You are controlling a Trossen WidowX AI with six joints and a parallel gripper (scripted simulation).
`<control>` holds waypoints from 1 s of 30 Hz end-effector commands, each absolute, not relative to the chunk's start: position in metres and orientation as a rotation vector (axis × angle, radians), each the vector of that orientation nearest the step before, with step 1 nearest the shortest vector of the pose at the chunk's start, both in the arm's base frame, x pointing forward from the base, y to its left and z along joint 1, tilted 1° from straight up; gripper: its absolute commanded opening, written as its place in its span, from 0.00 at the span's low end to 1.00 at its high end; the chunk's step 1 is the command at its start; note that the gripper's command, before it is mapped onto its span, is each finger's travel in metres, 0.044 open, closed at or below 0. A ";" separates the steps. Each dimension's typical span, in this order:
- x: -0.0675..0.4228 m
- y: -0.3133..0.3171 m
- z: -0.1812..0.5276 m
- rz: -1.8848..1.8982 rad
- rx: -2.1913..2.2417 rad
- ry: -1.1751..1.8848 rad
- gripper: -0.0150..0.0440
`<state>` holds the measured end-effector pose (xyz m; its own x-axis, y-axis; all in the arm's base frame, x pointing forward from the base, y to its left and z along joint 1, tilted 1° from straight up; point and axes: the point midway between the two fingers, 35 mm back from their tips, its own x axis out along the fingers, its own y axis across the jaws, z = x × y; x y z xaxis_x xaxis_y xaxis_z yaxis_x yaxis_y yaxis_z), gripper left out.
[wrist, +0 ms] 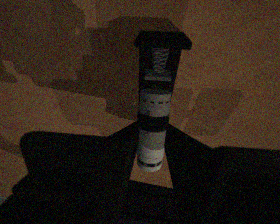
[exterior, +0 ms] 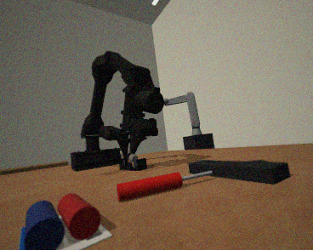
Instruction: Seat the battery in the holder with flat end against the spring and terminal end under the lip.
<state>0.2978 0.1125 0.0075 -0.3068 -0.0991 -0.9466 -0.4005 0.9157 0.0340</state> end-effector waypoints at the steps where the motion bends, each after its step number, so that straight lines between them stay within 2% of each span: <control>1: 0.300 0.112 0.006 0.302 -0.376 1.894 0.39; 30: 0.307 0.116 -0.003 0.289 -0.392 2.022 0.39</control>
<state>0.3049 0.1151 -0.0024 -0.4332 -0.1502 -0.8887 -0.3948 0.9180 0.0373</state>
